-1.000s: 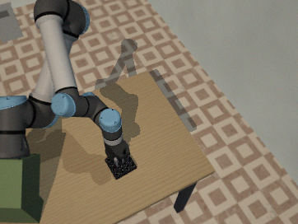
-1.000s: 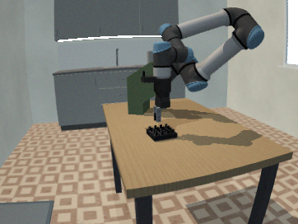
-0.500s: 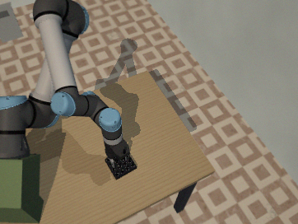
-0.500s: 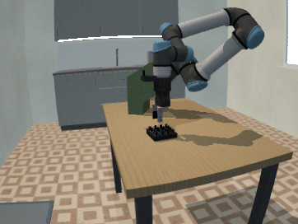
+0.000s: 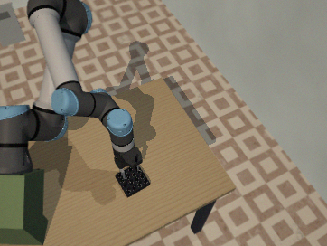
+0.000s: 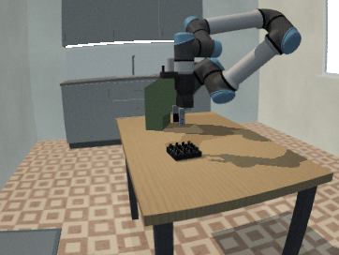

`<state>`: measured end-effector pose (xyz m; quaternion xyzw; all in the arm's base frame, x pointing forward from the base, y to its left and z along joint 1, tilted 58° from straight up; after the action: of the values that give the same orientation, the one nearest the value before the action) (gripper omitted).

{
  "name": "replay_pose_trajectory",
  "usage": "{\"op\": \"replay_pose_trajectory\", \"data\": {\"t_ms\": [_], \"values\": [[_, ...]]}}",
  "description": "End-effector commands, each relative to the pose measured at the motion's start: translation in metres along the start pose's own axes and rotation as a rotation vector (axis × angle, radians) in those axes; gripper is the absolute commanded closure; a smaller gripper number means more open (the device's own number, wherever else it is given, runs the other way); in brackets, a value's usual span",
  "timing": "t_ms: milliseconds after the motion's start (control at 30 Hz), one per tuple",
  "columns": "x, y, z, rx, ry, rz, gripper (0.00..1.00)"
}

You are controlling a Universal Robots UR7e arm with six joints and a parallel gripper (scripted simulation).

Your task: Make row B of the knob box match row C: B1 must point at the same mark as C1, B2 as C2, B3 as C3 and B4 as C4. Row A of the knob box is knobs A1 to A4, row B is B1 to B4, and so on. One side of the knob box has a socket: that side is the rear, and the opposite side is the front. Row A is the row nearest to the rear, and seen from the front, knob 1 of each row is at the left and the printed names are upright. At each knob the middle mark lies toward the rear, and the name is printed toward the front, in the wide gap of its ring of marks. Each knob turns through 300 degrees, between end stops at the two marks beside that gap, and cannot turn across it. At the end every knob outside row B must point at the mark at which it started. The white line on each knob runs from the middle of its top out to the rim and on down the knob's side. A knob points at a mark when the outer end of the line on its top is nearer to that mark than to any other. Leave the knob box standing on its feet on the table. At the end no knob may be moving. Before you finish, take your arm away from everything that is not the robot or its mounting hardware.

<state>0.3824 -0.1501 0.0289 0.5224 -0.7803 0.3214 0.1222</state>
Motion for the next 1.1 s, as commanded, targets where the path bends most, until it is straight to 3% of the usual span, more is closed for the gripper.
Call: {"op": "replay_pose_trajectory", "data": {"t_ms": [0,300,1067], "values": [[0.026,0.001,-0.001,0.0,-0.005,-0.002,0.0],[0.057,0.001,0.0,0.0,-0.005,-0.002,0.0],[0.059,0.001,0.0,0.0,-0.005,-0.002,0.0]]}}
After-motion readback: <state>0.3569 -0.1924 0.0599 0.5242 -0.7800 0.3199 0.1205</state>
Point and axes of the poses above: the point where the finger pads meet when closed, its own x axis back along the fingers, its own y axis across the jaws, z = x × y, the point moved 6 cm from there along x, back along the fingers, and after that the axes turned 9 degrees about -x, right-handed, at the moved point
